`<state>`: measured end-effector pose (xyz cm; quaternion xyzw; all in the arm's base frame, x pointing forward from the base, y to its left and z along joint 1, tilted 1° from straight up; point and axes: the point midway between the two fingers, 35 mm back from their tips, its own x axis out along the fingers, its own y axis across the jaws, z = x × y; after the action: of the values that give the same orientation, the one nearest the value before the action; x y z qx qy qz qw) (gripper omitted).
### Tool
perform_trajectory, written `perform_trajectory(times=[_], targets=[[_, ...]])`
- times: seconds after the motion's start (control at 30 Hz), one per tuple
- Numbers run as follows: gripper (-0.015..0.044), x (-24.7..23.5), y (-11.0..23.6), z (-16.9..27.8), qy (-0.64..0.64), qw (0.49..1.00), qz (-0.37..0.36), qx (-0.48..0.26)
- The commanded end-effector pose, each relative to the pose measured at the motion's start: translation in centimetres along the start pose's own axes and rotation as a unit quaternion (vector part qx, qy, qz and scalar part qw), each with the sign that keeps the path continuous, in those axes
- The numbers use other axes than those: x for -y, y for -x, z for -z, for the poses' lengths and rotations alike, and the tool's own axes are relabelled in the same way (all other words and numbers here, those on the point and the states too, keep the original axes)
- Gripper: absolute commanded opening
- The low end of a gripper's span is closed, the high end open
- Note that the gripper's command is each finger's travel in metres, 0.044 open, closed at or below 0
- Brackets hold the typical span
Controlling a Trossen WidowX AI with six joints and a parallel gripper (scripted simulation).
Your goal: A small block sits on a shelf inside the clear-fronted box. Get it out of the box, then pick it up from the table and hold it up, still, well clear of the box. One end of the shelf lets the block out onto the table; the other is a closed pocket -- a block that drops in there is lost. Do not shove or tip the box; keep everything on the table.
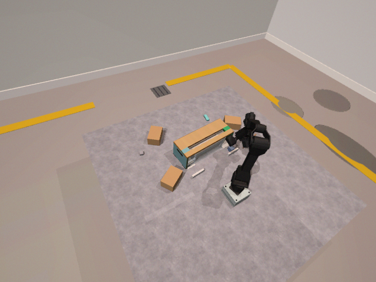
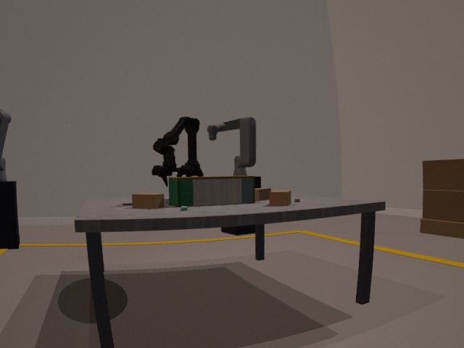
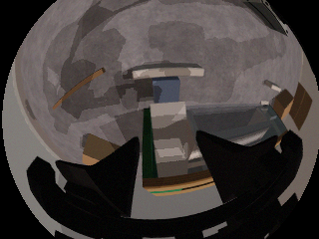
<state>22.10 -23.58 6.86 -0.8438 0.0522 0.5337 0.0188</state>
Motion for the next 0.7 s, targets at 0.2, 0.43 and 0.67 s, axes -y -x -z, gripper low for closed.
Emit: perform_trajectory(times=[0.2,0.43,0.67], targets=[[0.0285,0.2,-2.2,-1.1,-0.002,1.0,0.0,-0.001],[0.0285,0.2,-3.3,-1.6,-0.002,1.0,0.0,-0.001],[0.0285,0.2,-4.3,-2.1,-0.002,1.0,0.0,-0.001]])
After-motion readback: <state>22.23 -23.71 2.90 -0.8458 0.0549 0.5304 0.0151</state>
